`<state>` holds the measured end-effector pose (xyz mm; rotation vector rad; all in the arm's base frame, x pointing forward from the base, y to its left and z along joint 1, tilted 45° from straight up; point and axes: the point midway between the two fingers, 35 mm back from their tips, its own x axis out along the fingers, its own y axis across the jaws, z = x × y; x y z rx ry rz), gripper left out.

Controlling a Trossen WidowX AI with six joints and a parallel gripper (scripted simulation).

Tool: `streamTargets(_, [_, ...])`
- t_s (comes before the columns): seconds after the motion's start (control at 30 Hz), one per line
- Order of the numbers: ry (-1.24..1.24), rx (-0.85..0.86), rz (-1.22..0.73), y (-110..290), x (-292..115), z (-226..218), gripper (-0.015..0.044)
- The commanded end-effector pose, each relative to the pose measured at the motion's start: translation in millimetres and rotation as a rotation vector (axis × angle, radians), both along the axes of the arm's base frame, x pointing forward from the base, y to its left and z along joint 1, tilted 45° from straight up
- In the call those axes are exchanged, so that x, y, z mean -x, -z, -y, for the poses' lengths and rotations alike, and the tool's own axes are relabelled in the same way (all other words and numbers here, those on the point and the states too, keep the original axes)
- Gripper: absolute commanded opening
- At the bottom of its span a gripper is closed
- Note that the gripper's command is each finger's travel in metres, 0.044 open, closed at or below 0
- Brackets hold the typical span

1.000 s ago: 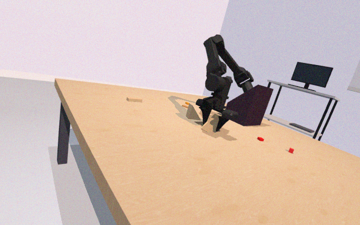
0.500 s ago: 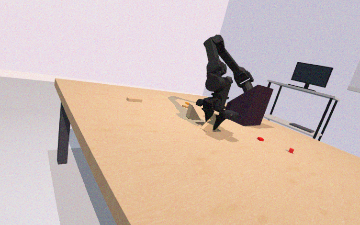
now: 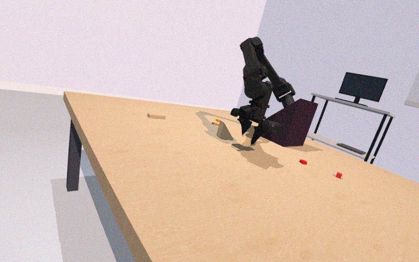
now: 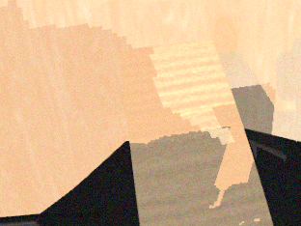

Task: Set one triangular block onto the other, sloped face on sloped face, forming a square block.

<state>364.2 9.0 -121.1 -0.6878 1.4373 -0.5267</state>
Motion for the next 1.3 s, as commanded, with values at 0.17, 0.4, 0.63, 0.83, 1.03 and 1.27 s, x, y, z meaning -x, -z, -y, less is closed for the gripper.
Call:
streamTargets(0.17, [-0.022,-0.002,-0.023,-0.6,-0.8,0.0,0.0])
streamTargets(0.4, [-0.153,0.014,-0.154,0.2,0.2,0.3,0.0])
streamTargets(0.63, [-0.283,0.028,-0.283,0.5,0.4,0.1,0.0])
streamTargets(0.83, [-0.394,0.041,-0.393,0.8,0.6,-0.1,0.0])
streamTargets(1.03, [-0.506,0.053,-0.503,1.0,0.9,-0.3,0.0])
streamTargets(1.27, [-0.636,0.067,-0.631,1.2,1.2,-0.4,0.0])
